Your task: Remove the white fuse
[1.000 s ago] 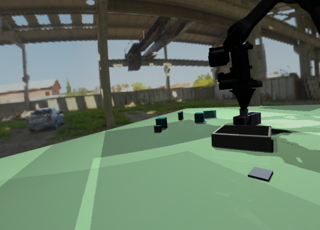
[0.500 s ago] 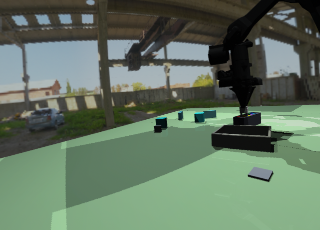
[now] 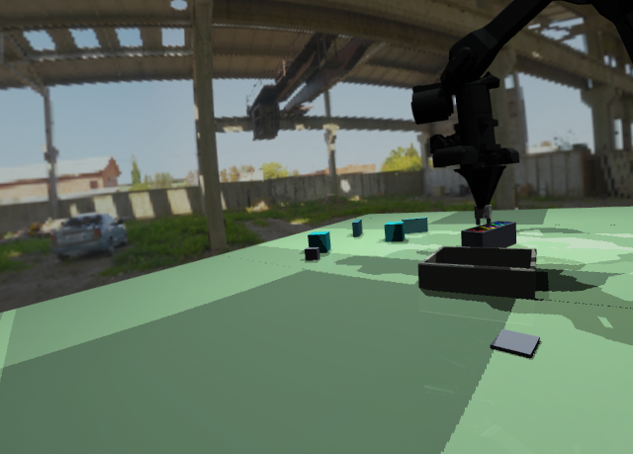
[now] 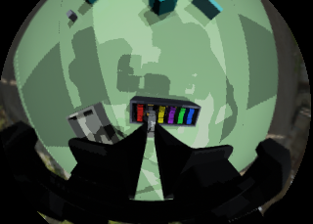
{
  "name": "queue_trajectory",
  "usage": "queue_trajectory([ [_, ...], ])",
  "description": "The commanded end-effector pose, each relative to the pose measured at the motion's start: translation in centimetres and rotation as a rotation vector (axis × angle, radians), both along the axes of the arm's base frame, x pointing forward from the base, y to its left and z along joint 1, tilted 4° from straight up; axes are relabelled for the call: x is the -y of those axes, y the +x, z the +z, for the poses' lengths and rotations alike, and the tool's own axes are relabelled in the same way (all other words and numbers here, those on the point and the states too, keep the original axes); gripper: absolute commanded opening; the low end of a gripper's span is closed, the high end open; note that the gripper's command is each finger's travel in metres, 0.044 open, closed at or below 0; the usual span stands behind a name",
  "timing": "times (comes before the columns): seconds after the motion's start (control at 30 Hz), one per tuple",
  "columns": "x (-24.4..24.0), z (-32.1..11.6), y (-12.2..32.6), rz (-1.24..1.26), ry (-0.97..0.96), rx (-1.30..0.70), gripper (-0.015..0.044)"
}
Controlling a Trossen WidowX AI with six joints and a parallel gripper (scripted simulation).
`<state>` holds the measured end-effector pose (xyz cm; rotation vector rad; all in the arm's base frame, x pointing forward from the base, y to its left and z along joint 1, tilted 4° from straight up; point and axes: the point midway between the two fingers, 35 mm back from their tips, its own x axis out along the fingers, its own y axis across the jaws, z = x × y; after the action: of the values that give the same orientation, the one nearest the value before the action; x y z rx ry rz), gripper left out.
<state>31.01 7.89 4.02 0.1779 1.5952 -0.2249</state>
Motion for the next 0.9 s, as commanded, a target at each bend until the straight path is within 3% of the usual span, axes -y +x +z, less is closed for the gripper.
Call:
queue_trajectory([
  [0.0, 0.0, 0.9, 0.2, 0.003, 0.0, 0.011, 0.0],
  [0.47, -0.2, 2.0, 0.2, 0.003, 0.0, 0.011, 0.0],
  [0.87, -6.9, 2.0, -0.7, 0.003, 0.006, 0.012, 0.0],
])
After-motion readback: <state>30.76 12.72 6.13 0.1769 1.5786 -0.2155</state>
